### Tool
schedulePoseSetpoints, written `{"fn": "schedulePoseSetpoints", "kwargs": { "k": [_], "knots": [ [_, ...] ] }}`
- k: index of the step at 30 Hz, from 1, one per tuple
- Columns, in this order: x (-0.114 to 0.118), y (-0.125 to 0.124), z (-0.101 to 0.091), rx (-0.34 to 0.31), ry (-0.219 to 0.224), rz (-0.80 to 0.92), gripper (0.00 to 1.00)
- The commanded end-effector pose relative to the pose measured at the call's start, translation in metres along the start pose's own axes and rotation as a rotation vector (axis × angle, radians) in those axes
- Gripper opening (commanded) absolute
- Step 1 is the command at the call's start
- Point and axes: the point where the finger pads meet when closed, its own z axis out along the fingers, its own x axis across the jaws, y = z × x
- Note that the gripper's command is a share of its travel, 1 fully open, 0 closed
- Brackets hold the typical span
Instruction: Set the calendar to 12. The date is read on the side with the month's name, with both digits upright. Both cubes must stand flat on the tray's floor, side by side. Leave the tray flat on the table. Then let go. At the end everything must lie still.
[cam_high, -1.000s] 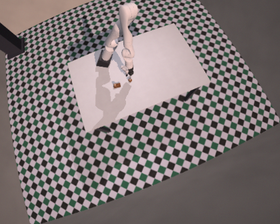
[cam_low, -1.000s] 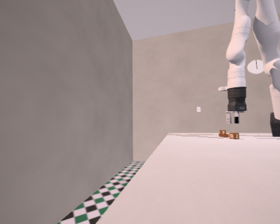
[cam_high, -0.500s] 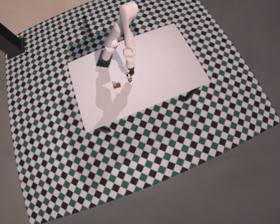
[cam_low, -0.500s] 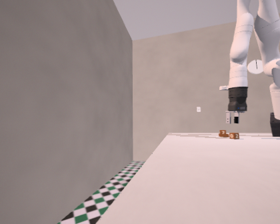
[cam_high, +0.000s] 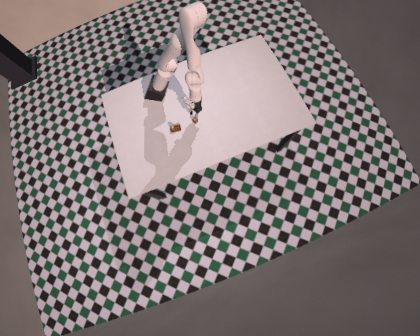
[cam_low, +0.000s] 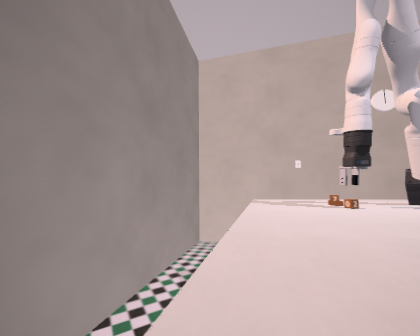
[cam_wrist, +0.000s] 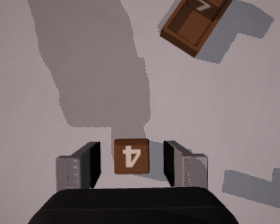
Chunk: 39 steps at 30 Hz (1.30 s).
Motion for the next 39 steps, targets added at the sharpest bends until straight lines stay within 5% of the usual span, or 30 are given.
{"fn": "schedulePoseSetpoints", "kwargs": {
  "k": [1, 39],
  "knots": [
    [-0.0002, 0.0001, -0.0002, 0.000, 0.000, -0.001, 0.87],
    [0.0074, -0.0024, 0.0016, 0.033, 0.026, 0.001, 0.87]
  ]
}}
